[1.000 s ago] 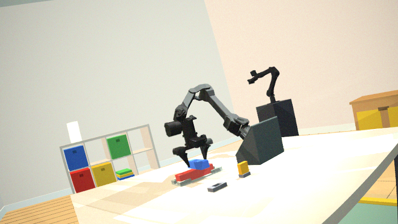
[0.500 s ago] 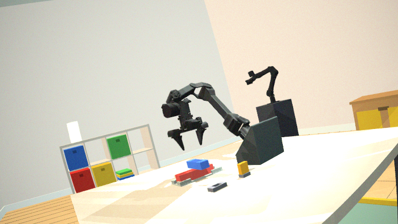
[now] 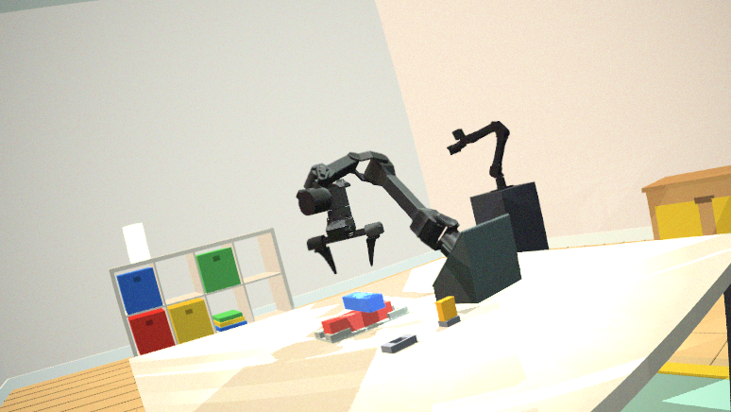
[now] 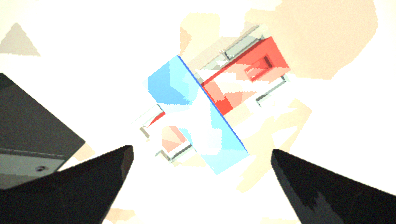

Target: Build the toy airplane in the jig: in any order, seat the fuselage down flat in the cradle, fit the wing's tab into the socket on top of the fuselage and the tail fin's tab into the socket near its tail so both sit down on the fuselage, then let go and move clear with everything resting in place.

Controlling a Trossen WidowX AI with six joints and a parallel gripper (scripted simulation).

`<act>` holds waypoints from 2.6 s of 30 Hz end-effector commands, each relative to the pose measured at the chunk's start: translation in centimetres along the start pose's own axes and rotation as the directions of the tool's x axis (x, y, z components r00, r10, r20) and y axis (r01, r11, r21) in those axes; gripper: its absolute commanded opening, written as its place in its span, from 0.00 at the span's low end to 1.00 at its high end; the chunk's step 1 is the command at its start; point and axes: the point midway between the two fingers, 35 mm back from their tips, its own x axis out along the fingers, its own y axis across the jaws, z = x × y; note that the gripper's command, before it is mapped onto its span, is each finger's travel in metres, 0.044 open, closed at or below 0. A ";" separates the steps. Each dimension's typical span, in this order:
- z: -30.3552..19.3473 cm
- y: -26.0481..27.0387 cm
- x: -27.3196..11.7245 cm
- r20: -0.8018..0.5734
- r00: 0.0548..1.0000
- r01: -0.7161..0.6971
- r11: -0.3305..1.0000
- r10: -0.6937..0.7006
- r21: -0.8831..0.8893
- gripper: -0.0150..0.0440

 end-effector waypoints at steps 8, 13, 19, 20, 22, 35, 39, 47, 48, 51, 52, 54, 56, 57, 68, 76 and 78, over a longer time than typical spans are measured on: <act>0.1 -0.1 0.2 0.002 1.000 -0.003 0.644 0.002 0.765 1.00; 0.1 -0.1 0.2 0.002 1.000 -0.003 0.644 0.002 0.765 1.00; 0.1 -0.1 0.2 0.002 1.000 -0.003 0.644 0.002 0.765 1.00; 0.4 0.1 0.2 0.005 1.000 -0.006 0.645 0.003 0.764 1.00; 2.7 1.3 0.0 0.020 1.000 -0.022 0.647 0.011 0.762 1.00; 15.0 19.6 -0.2 0.015 1.000 -0.022 0.646 0.016 0.763 1.00; 15.2 20.5 0.0 0.011 1.000 -0.015 0.645 0.011 0.764 1.00; 15.2 20.5 5.7 0.010 1.000 -0.014 0.644 0.010 0.765 1.00; 15.2 20.5 5.7 0.010 1.000 -0.014 0.644 0.010 0.765 1.00; 15.2 20.5 5.8 0.010 1.000 -0.014 0.644 0.010 0.765 1.00; 15.2 20.5 6.1 0.010 1.000 -0.014 0.644 0.010 0.765 1.00; 15.2 20.5 7.0 0.010 1.000 -0.014 0.644 0.009 0.765 1.00; 15.2 20.5 7.2 0.010 1.000 -0.014 0.644 0.009 0.765 1.00; 15.2 20.5 7.2 0.010 1.000 -0.014 0.644 0.009 0.765 1.00; 15.3 20.5 8.9 0.010 1.000 -0.014 0.644 0.009 0.765 1.00; 15.3 20.5 10.2 0.010 1.000 -0.013 0.644 0.009 0.765 1.00; 15.3 20.5 10.5 0.010 1.000 -0.013 0.644 0.009 0.765 1.00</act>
